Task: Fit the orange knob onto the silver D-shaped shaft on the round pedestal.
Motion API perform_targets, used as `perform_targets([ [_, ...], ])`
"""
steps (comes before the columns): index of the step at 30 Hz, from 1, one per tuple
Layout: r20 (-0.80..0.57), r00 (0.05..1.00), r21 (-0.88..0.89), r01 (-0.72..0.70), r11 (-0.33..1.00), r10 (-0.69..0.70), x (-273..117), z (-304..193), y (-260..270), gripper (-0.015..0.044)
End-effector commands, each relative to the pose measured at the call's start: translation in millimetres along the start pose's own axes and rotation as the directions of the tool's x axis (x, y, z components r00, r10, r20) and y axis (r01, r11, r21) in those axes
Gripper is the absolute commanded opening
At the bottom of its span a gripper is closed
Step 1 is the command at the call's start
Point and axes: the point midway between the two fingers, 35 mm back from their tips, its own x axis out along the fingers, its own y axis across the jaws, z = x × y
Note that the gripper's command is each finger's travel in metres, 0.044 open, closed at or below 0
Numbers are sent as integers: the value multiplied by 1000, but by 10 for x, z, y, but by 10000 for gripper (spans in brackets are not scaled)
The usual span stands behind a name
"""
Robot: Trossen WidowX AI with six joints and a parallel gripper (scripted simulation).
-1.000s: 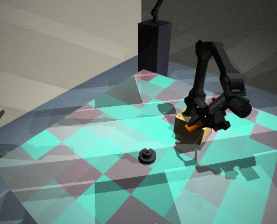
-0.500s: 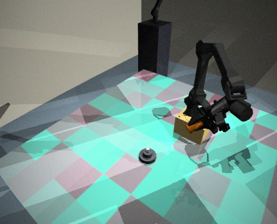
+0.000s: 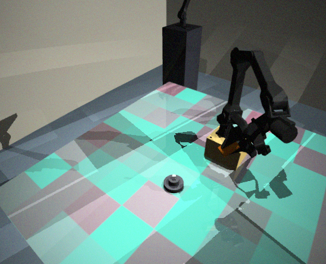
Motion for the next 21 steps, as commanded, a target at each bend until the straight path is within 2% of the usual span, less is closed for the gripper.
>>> perform_targets([
  [1,0,1000,0,3,1000,-3,-4,1,-14,0],
  [16,1,1000,1,12,1000,-12,3,2,-3,0],
  [21,1,999,3,-54,999,54,65,4,65,0],
])
